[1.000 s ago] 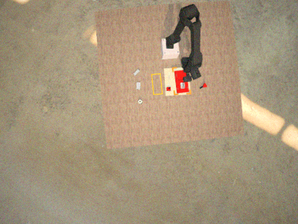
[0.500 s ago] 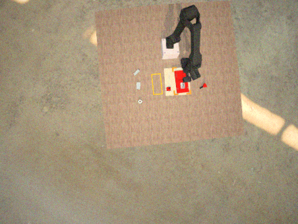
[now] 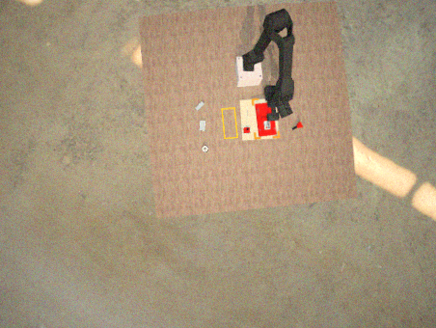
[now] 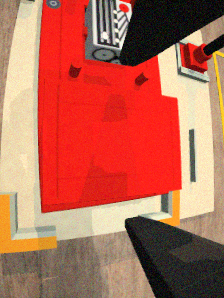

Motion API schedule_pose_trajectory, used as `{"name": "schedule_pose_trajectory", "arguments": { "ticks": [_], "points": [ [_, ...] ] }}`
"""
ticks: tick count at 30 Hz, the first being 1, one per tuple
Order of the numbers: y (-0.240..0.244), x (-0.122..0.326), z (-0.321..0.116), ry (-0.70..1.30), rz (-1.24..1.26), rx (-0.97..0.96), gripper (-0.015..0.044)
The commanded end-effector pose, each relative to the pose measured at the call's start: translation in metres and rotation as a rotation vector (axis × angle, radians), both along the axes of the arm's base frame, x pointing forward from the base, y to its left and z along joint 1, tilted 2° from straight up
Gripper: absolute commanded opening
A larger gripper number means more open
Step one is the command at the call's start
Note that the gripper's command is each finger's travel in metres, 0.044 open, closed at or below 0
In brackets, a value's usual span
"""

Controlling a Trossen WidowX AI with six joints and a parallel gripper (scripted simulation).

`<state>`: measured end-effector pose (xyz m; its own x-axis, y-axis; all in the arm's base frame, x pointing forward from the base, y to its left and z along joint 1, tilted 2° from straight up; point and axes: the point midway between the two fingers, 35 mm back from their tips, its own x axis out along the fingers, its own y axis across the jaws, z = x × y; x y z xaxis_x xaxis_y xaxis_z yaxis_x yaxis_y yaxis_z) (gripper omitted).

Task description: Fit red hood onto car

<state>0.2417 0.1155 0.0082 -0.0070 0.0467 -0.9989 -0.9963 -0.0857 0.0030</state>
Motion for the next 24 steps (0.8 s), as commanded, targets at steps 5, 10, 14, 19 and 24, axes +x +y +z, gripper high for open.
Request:
{"name": "schedule_pose_trajectory", "arguments": {
  "ticks": [5,10,14,19,24],
  "points": [
    [-0.001,0.0,-0.005,-0.001,-0.007,-0.005,0.044],
    [-0.001,0.0,-0.008,-0.001,-0.007,-0.005,0.044],
    [-0.001,0.0,-0.009,-0.001,-0.007,-0.005,0.044],
    [-0.001,0.0,-0.011,-0.001,-0.007,-0.005,0.044],
    [-0.001,0.0,-0.014,-0.001,-0.007,-0.005,0.044]
  ]
}}
